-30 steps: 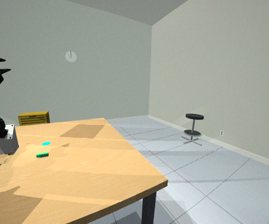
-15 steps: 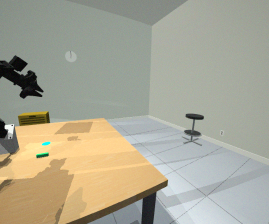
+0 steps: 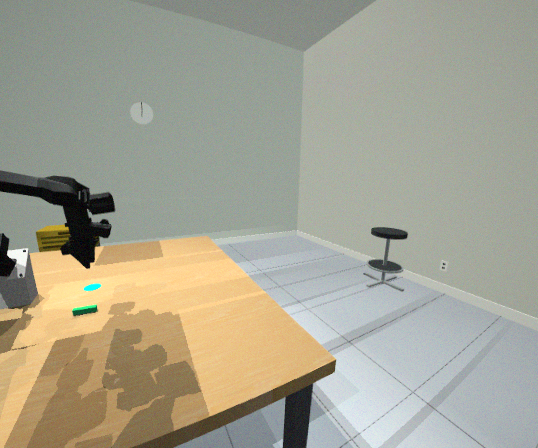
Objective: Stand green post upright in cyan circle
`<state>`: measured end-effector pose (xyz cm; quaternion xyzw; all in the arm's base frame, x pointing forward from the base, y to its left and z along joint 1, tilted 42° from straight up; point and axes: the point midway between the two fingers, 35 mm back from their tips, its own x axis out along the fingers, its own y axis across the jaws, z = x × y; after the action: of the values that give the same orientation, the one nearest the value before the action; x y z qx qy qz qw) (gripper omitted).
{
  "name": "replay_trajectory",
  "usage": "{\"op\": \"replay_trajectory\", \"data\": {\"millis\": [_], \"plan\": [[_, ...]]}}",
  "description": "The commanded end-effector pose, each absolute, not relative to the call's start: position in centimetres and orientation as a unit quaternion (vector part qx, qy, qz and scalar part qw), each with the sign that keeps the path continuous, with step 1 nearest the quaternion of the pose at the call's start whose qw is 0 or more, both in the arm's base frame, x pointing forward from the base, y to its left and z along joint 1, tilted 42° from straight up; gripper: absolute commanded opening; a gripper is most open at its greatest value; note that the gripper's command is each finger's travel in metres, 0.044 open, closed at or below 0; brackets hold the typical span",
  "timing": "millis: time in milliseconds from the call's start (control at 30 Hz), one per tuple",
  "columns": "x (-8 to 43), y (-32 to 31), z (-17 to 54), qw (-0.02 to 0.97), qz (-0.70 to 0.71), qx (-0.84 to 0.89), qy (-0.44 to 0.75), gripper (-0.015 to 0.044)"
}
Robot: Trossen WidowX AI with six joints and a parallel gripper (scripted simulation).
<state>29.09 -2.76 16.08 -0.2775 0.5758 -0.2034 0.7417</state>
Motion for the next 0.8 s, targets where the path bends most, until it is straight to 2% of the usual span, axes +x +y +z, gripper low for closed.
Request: {"op": "replay_trajectory", "data": {"millis": [0,233,467,767], "plan": [[28.5,-5.3,14.6,0.705,-0.216,-0.288,0.611,0.0233],[28.9,-6.0,13.8,0.705,-0.216,-0.288,0.611,0.0233],[30.4,-12.8,6.3,0.704,-0.218,-0.290,0.610,0.0233],[30.4,-13.1,6.0,0.705,-0.218,-0.289,0.610,0.0233]]}}
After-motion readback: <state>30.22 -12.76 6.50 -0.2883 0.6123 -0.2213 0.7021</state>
